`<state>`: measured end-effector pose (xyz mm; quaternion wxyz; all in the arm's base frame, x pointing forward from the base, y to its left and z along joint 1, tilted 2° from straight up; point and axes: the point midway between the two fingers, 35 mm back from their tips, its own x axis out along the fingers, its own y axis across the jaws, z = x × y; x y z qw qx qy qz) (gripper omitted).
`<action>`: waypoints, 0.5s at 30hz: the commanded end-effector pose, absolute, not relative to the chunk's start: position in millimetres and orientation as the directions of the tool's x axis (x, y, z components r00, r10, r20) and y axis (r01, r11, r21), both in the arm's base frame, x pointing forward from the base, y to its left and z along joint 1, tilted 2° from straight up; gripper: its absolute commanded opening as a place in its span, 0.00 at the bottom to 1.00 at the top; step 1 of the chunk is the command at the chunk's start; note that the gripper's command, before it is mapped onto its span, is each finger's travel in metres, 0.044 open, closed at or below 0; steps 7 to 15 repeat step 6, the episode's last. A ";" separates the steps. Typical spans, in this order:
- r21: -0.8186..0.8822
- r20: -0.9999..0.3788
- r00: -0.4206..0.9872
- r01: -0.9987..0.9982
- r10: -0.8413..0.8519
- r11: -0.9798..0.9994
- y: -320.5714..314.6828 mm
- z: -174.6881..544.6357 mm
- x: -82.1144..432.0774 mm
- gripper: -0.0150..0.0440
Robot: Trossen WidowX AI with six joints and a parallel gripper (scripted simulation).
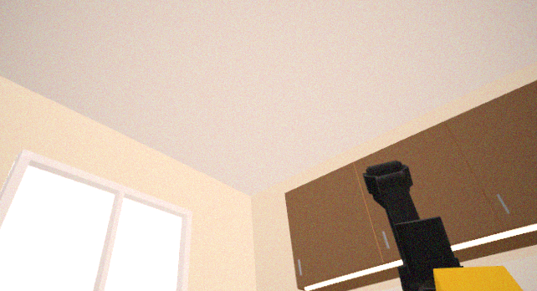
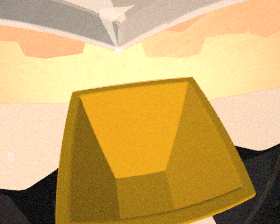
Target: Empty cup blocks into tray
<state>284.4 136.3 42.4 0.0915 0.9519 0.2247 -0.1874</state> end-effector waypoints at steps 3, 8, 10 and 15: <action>0.089 -0.370 0.841 0.455 0.395 -0.886 134.5 41.4 281.6 0.25; 0.090 -0.354 0.847 0.454 0.398 -0.887 134.1 42.0 280.9 0.25; 0.090 -0.354 0.847 0.454 0.398 -0.887 134.1 42.0 280.9 0.25; 0.090 -0.354 0.847 0.454 0.398 -0.887 134.1 42.0 280.9 0.25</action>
